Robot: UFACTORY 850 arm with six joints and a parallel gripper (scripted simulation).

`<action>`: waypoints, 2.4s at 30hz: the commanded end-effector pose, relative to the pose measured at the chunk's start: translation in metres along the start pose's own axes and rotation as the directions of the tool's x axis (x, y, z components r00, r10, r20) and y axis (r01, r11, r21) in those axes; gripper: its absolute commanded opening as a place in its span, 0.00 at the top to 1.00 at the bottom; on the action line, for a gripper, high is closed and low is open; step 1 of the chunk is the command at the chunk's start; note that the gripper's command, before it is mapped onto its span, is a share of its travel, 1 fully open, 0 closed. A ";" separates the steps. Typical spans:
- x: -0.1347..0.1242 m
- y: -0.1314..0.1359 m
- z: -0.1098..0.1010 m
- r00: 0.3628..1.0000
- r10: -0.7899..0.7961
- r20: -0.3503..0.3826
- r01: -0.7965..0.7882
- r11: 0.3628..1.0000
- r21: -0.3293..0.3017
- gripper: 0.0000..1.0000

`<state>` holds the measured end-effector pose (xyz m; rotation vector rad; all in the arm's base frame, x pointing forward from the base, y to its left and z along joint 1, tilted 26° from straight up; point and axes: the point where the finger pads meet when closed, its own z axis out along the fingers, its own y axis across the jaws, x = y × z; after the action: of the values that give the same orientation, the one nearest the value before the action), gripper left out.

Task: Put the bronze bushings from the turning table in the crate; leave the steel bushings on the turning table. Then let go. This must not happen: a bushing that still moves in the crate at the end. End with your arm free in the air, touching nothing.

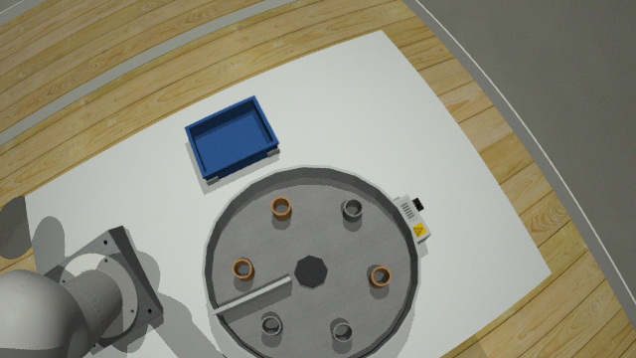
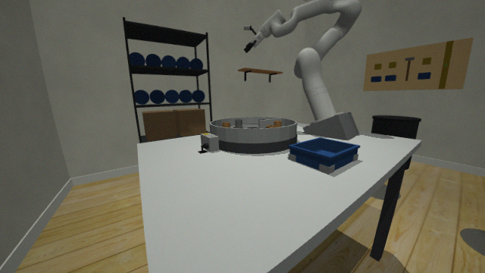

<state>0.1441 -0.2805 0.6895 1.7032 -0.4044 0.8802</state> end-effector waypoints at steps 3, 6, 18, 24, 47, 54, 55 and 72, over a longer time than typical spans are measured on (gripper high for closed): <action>0.001 0.001 0.000 1.000 0.001 -0.001 -0.001 1.000 -0.001 0.00; 0.001 0.001 0.000 1.000 0.001 -0.001 -0.001 1.000 -0.001 0.00; 0.001 0.000 0.000 1.000 0.001 -0.001 -0.001 1.000 0.000 0.00; 0.000 -0.052 0.022 0.999 0.011 0.033 -0.015 0.993 0.120 0.00; -0.016 -0.236 0.040 0.983 -0.055 0.173 -0.030 0.891 0.454 0.00; -0.026 -0.287 0.031 0.972 -0.102 0.212 -0.026 0.849 0.528 0.00; -0.028 -0.294 0.029 0.970 -0.110 0.217 -0.025 0.843 0.537 0.00; -0.073 -0.409 -0.019 0.915 -0.277 0.294 0.004 0.734 0.679 0.00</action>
<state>0.3520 -0.1650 0.3898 2.5151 -0.2253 0.6579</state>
